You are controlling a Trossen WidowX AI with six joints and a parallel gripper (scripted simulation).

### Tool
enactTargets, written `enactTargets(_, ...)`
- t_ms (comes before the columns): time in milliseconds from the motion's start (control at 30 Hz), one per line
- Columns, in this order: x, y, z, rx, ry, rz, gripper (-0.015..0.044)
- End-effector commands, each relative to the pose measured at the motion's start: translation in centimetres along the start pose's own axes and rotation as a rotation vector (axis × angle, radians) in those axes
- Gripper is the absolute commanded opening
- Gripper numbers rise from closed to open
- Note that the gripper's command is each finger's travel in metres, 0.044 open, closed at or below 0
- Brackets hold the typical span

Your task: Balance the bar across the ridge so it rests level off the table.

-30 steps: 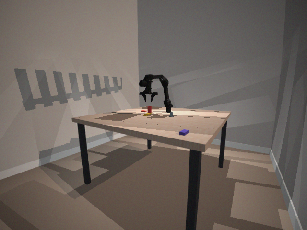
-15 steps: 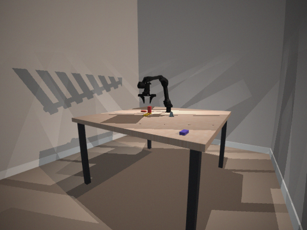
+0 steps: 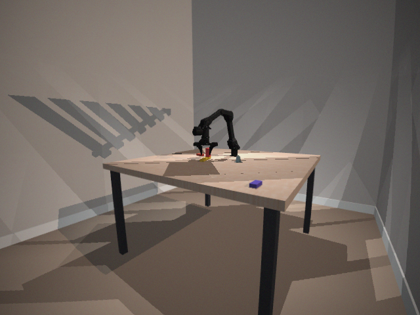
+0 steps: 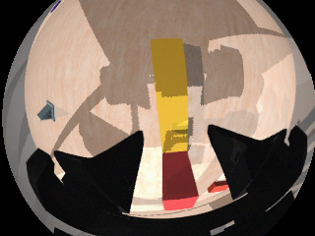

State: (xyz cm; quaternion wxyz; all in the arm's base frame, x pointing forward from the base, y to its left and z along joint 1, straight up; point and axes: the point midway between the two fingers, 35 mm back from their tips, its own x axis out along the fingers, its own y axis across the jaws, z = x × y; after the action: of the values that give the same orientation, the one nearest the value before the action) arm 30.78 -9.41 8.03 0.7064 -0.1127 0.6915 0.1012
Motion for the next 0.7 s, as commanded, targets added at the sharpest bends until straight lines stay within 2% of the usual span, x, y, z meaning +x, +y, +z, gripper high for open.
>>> enactTargets(0,0.6,0.1,0.0,-0.004,-0.004,0.004,0.0315)
enactTargets(667,3.2,0.1,0.0,-0.004,-0.004,0.004,0.0315)
